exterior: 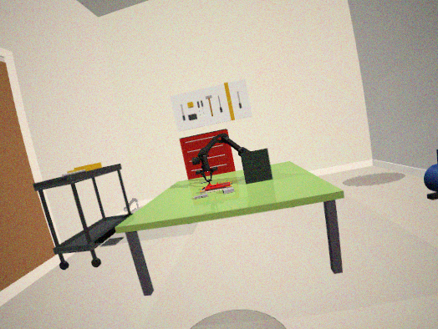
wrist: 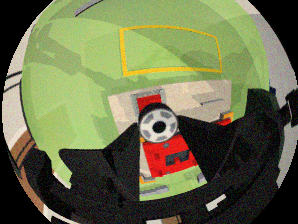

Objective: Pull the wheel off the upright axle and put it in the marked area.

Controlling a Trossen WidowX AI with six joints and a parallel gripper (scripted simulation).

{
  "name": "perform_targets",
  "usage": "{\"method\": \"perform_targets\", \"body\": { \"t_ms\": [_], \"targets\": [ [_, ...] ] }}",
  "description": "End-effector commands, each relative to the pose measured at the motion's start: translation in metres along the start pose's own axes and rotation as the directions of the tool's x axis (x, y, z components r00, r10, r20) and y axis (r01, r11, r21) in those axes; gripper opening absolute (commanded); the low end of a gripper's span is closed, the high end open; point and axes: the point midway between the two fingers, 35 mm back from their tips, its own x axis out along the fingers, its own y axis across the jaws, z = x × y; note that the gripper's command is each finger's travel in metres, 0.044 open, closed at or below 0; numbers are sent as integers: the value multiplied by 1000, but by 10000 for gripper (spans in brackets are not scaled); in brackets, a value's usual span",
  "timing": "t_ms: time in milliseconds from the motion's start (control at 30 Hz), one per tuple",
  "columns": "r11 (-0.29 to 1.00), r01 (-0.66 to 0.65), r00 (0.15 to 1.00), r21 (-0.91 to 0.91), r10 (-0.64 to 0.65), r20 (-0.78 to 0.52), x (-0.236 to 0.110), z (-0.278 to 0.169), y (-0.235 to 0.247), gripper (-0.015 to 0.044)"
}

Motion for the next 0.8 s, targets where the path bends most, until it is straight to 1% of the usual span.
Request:
{"method": "perform_targets", "body": {
  "t_ms": [0, 767],
  "targets": [
    [1000, -12, 1000, 10, 12, -3, -6, 0, 3, 0],
    [1000, -11, 1000, 7, 11, -1, -14, 0, 3, 0]
  ]
}}
